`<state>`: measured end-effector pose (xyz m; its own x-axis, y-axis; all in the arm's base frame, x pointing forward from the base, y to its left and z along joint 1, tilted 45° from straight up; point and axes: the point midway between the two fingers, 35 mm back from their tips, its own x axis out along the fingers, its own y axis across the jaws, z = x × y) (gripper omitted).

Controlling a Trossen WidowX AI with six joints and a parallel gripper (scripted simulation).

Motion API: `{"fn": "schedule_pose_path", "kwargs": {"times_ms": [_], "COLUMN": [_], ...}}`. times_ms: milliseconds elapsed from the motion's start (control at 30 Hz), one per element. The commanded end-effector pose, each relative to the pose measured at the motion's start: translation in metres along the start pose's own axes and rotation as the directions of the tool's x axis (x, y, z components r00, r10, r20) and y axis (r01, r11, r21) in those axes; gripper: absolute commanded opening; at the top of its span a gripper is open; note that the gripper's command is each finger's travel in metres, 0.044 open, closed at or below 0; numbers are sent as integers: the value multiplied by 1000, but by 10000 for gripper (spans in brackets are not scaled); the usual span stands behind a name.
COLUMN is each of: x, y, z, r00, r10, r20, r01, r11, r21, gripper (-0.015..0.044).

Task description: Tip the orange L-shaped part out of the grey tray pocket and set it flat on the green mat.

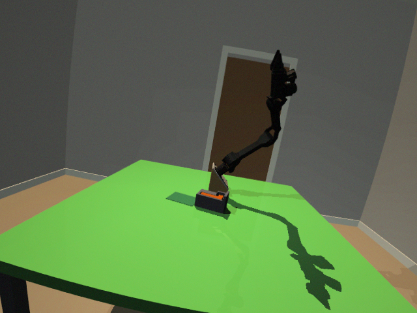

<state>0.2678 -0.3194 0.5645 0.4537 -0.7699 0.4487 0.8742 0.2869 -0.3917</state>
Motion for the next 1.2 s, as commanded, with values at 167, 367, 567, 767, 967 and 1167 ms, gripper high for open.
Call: {"fn": "schedule_pose_path", "kwargs": {"times_ms": [167,367,567,767,967,1167], "x": [-10,-45,-112,-201,-308,-421], "y": [86,161,233,282,303,291], "z": [-60,-114,-168,-208,-231,-227], "r00": [941,778,482,106,-313,-717], "r10": [294,541,752,852,814,620], "r20": [-169,-318,-449,-513,-490,-318], "r01": [-295,-536,-722,-773,-664,-345], "r11": [955,837,632,395,181,80], "r21": [24,114,282,496,726,935], "gripper": [243,180,180,180,180,180]}}
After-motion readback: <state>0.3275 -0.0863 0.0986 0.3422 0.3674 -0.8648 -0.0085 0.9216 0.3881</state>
